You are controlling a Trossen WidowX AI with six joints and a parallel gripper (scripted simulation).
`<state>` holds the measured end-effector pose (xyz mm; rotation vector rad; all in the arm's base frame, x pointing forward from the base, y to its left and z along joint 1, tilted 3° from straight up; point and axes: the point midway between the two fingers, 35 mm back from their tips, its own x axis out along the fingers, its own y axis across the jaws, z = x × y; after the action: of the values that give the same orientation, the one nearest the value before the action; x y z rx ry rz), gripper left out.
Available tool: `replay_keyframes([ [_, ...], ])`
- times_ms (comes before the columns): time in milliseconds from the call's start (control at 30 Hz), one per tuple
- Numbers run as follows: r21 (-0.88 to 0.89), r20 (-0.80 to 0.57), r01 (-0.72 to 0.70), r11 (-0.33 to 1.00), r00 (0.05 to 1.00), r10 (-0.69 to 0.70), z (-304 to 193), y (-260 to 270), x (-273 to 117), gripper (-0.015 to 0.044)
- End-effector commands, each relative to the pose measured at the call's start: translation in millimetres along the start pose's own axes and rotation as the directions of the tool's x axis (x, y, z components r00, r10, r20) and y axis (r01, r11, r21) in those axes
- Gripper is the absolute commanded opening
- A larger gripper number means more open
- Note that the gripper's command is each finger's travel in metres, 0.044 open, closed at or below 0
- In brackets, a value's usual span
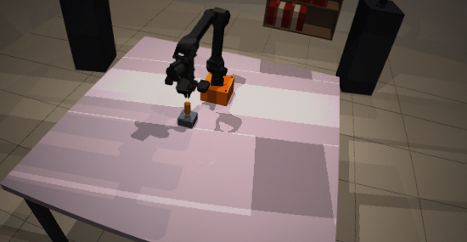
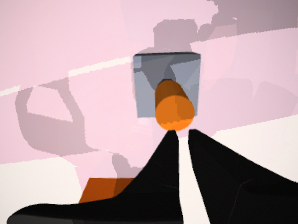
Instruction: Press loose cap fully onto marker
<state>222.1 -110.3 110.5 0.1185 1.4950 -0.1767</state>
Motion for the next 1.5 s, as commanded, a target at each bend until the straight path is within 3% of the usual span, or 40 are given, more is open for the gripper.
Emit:
replay_keyframes([
  [0, 0.004, 0.001, 0.0, 1.0, 1.0, 0.0, 0, 0, 0, 0.0],
  [1467, 0.002, 0.009, 0.003, 1.0, 1.0, -0.003, 2, -1, 36, 0.0],
])
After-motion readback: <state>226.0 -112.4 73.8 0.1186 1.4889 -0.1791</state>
